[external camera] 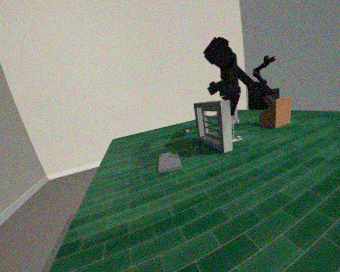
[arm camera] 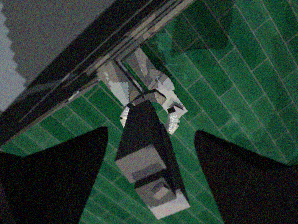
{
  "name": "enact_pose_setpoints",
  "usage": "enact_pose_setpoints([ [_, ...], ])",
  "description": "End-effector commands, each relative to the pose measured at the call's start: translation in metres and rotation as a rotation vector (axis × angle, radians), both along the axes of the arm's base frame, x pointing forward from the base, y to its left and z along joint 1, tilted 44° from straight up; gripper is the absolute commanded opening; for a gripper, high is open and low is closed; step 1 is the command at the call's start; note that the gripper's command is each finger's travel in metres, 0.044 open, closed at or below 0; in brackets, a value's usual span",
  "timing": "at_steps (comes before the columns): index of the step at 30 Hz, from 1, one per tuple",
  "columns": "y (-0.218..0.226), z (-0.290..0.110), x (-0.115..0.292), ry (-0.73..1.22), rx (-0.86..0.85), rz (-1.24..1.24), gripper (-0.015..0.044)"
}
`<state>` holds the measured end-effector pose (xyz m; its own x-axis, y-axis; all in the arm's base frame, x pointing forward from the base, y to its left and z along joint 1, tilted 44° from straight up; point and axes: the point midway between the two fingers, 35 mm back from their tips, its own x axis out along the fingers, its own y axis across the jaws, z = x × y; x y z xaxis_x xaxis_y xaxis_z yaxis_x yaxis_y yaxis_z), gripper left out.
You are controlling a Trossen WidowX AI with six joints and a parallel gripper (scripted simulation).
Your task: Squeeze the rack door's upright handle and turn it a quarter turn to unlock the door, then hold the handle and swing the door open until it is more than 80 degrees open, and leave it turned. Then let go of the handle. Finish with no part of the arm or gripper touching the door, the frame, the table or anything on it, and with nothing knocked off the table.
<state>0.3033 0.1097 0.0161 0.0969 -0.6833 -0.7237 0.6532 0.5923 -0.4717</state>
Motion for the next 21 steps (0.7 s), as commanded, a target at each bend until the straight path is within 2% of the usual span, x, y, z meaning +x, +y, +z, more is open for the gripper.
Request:
enact_pose_setpoints([
  [1, 0.0003, 0.0002, 0.0008, -0.149, 0.021, -0.152, 0.029],
  [17, 0.0003, 0.0001, 0.0008, -0.685, 0.098, -0.72, 0.029],
  [21, 0.0003, 0.0001, 0.0008, -0.707, 0.102, -0.743, 0.029],
])
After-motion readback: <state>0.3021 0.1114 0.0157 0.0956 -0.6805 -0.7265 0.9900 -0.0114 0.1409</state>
